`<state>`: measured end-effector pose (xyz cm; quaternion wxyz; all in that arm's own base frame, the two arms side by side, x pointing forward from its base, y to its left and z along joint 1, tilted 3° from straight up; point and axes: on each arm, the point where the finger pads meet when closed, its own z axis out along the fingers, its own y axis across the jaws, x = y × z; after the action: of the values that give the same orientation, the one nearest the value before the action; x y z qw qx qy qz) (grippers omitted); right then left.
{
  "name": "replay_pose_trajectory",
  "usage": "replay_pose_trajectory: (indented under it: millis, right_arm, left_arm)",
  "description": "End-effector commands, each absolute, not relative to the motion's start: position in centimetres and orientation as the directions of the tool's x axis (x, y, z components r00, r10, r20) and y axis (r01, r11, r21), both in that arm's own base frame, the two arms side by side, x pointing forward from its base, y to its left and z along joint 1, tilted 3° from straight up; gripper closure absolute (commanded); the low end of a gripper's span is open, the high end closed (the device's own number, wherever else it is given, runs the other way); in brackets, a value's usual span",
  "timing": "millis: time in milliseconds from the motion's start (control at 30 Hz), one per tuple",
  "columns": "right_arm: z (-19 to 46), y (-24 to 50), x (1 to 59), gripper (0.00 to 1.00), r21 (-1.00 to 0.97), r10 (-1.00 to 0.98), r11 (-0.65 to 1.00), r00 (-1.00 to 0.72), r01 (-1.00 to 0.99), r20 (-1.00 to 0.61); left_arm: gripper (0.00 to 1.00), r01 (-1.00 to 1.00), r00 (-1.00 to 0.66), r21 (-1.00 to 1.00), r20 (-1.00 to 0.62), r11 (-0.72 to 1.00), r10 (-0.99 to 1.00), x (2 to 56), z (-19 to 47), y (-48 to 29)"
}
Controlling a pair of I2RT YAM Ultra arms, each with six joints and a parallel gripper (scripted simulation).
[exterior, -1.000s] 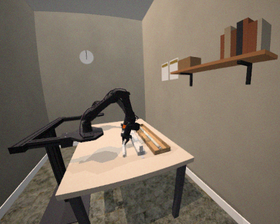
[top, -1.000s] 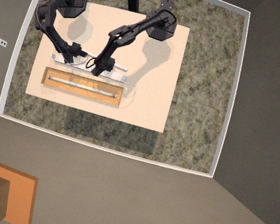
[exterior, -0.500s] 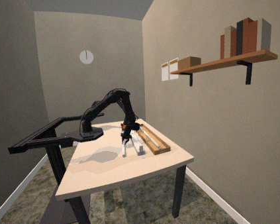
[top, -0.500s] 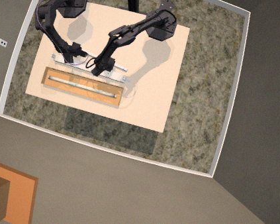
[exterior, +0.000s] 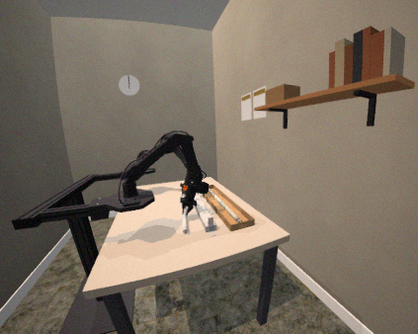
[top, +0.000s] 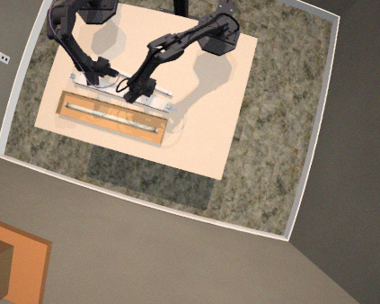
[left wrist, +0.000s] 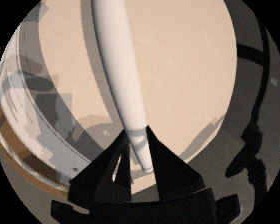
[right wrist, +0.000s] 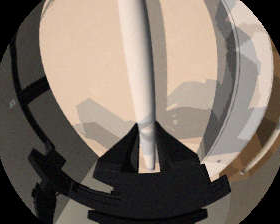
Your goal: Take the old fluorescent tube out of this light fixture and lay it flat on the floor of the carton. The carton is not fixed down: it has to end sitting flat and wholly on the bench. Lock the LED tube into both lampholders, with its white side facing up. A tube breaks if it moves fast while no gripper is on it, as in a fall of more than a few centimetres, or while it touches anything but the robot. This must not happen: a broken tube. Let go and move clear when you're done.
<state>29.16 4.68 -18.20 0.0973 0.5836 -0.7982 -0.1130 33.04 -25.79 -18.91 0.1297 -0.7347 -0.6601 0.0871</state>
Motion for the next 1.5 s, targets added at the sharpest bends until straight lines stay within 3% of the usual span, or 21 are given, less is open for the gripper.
replay_pose_trajectory:
  millis: [0,133,1467]
  right_arm:
    - [-16.6,5.3,31.1,0.89,0.255,-0.953,0.290,-0.301,-0.922,-0.004]
    - [-16.7,5.3,28.7,0.89,0.300,-0.955,0.287,-0.295,-0.910,0.020]
    - [-15.0,4.9,30.8,0.89,0.236,-0.949,0.303,-0.315,-0.923,-0.014]
  left_arm:
    - [0.89,0.949,0.126,-0.295,0.022,-0.114,0.992,33.0,-17.2,-26.9]
    - [0.89,0.943,0.130,-0.312,0.032,-0.113,0.991,32.3,-17.2,-26.6]
    - [0.89,0.961,0.128,-0.247,-0.004,-0.125,0.992,34.2,-15.1,-27.7]
